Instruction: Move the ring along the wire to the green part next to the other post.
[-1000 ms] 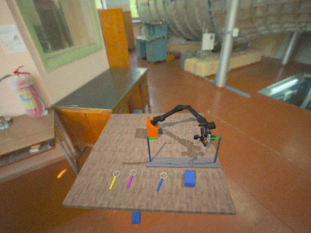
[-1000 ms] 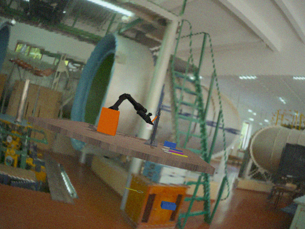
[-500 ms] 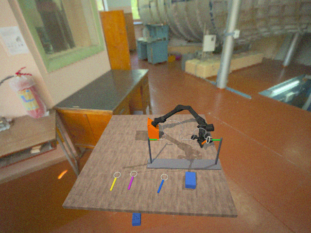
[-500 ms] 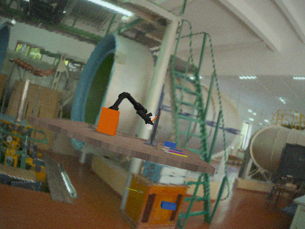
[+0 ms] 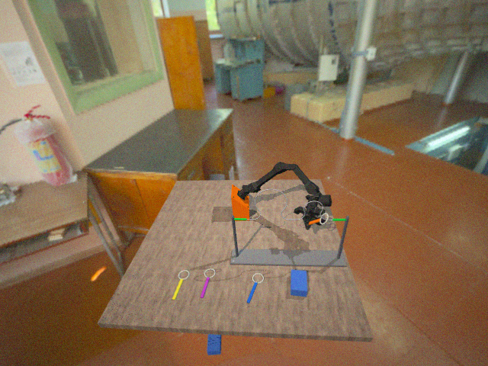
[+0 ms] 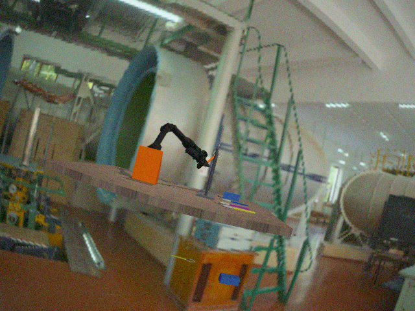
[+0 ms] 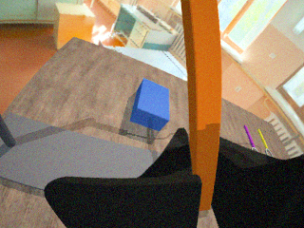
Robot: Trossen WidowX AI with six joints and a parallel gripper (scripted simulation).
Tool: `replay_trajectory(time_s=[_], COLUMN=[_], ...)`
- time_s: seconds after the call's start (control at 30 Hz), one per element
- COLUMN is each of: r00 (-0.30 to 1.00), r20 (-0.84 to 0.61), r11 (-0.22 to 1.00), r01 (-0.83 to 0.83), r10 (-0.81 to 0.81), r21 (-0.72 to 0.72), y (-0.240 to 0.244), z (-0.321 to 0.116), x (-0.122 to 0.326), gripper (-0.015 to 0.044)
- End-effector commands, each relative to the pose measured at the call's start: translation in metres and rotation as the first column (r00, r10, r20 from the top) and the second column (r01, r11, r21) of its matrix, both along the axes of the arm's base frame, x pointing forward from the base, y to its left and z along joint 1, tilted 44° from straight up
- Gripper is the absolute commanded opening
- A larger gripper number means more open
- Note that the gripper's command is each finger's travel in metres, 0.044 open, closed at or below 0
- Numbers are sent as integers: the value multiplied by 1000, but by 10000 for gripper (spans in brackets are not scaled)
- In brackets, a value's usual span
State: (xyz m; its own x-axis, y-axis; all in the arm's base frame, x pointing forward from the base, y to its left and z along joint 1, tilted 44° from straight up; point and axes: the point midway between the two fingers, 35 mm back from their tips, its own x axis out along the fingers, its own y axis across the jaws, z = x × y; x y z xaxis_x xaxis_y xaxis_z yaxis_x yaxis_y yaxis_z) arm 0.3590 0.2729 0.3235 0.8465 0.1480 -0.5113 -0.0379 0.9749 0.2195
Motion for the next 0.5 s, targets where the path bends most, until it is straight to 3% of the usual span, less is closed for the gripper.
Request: replay_trajectory(time_s=[0.0, 0.47], r00=[1000, 1000], r20=[2, 18], r11=[996, 904], r01=[-1, -10], r10=[1, 20], r21=[-91, -427], y=[-14, -68], z=[-4, -3], x=[0, 3], gripper=[-150, -150])
